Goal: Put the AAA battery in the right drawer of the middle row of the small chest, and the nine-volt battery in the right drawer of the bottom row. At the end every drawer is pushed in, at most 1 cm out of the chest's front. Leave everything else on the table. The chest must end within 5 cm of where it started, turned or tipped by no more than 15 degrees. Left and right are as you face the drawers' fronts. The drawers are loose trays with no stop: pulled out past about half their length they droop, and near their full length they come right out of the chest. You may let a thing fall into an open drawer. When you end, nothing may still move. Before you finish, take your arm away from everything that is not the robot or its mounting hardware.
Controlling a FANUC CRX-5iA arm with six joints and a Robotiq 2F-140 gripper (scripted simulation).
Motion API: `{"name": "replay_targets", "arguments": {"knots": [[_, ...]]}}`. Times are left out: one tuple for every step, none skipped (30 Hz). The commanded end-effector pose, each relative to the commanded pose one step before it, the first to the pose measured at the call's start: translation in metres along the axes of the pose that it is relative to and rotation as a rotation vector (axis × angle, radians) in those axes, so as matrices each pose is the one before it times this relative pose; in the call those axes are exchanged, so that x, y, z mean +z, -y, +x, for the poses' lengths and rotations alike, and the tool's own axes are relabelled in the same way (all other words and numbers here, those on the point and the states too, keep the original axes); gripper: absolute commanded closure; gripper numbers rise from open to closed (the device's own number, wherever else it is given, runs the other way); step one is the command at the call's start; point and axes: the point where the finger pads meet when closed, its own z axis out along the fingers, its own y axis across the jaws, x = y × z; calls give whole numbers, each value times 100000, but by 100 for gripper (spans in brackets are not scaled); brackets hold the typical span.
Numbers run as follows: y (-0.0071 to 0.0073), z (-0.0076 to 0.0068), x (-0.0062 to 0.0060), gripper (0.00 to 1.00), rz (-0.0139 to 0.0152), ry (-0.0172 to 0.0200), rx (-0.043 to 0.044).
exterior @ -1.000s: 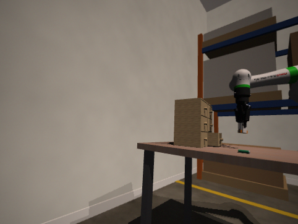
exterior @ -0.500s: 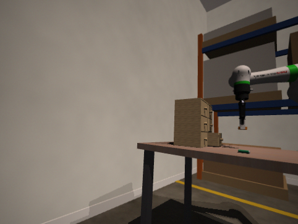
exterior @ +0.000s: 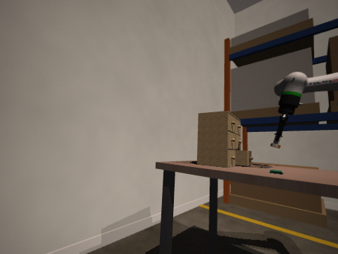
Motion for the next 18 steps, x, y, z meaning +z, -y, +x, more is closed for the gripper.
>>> {"name": "replay_targets", "arguments": {"knots": [[-594,-1063,483,86,-557,-27949,518],[-143,-16,-57,86,-21,-3293,-57],[0,0,0,86,0,0,0],[0,0,0,86,0,0,0],[-35,-304,114,86,-215,-9828,-216],[1,-207,54,86,-70,-2985,-115],[53,-14,-30,86,150,-2974,-94],[89,67,-63,86,234,-3210,-74],[-113,-380,122,86,-315,-3323,-115],[-72,-183,38,86,-138,-3391,-81],[-27,-44,-15,86,11,-3409,-53],[10,43,-44,86,114,-3400,-38],[34,86,-53,86,168,-3387,-20],[44,97,-50,86,178,-3376,8],[42,86,-39,86,146,-3345,45],[32,63,-26,86,82,-3246,81],[19,37,-14,86,-2,-3142,107],[8,15,-5,86,-107,-3024,131]]}}
